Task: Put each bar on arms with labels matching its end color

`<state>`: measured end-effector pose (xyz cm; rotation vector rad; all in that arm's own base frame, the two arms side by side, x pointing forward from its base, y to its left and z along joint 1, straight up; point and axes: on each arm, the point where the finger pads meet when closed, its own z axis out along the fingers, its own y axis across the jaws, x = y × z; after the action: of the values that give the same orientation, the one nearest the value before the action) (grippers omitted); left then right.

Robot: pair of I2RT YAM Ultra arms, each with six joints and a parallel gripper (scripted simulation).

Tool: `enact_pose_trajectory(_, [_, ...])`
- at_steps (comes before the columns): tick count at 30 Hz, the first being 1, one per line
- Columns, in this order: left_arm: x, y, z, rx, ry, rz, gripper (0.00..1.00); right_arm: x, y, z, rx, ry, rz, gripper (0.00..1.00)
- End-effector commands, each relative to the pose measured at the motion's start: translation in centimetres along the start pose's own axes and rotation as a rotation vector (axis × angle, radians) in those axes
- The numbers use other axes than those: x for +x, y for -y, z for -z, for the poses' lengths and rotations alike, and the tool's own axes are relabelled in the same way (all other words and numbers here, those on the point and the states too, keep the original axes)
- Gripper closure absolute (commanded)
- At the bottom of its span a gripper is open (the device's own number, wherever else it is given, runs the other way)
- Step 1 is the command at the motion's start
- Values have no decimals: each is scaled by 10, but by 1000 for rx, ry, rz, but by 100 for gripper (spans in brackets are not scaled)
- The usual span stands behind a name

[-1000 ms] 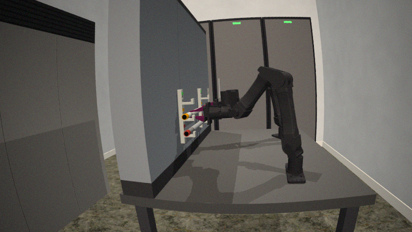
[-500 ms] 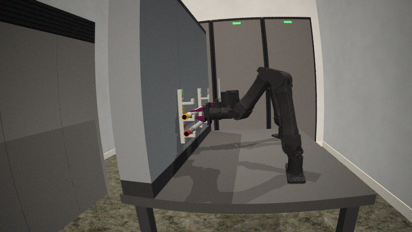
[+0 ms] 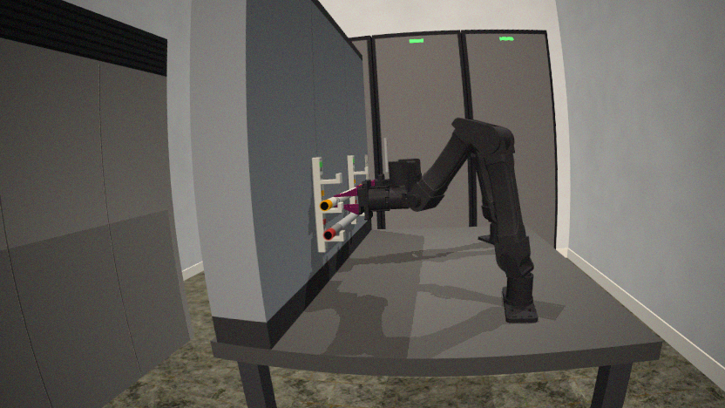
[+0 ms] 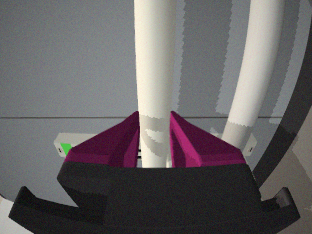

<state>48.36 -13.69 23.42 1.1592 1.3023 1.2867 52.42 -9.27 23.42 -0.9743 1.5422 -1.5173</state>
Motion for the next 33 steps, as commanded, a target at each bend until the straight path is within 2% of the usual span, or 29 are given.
enact_pose_trajectory(1, [2, -3, -1, -12, 1, -1, 76, 4, 3, -1, 17, -2, 0, 76])
enact_pose_trajectory(17, [2, -3, -1, -12, 1, -1, 53, 4, 3, -1, 17, -2, 0, 53])
enact_pose_trajectory(19, [2, -3, -1, -12, 1, -1, 53, 4, 3, -1, 17, -2, 0, 53])
enact_pose_trajectory(33, [2, -3, -1, -12, 1, -1, 32, 4, 3, -1, 17, -3, 0, 32])
